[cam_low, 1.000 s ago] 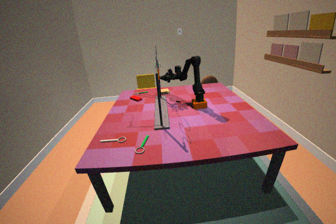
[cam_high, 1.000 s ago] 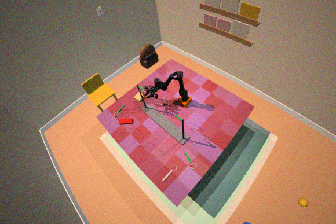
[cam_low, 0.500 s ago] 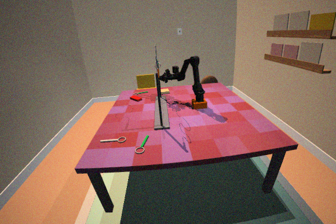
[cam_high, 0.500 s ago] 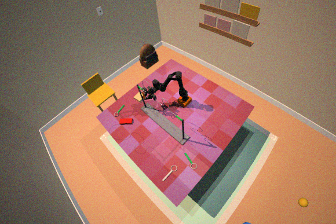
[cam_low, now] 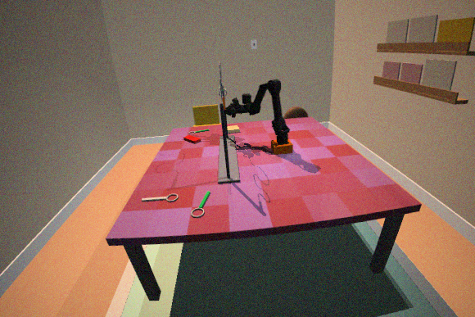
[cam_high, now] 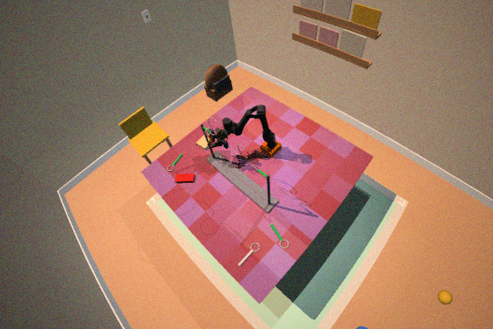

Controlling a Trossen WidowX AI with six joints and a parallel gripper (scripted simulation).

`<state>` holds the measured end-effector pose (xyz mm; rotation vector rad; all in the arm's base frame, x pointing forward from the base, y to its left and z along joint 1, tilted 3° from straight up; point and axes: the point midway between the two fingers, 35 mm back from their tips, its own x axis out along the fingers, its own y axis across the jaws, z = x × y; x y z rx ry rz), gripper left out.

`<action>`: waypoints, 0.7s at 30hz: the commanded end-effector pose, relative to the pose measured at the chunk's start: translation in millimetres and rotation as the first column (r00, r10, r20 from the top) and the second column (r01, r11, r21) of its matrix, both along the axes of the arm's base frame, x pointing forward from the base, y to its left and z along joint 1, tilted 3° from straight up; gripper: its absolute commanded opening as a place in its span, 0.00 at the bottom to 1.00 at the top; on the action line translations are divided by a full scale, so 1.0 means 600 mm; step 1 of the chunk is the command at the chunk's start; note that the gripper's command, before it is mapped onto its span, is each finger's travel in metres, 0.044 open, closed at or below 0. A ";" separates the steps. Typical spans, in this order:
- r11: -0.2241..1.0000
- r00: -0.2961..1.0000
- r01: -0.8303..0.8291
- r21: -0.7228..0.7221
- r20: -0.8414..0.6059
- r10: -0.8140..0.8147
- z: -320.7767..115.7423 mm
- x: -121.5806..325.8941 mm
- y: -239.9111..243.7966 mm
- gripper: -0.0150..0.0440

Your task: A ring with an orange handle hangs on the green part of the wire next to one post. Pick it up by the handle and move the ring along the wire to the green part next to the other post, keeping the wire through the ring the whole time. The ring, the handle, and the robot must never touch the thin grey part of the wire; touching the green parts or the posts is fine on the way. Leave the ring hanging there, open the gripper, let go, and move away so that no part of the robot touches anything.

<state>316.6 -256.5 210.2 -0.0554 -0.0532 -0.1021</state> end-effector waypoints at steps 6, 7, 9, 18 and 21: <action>1.000 1.000 0.004 -0.003 -0.003 -0.004 -0.001 0.000 -0.001 0.53; 1.000 1.000 0.004 -0.003 -0.003 -0.004 -0.001 0.000 -0.001 0.53; 1.000 1.000 0.000 0.000 0.000 0.000 0.000 0.000 0.000 0.44; 1.000 1.000 0.000 0.000 0.000 0.000 0.000 0.000 0.000 0.10; 1.000 1.000 0.000 0.000 0.000 0.000 0.000 0.000 0.000 0.00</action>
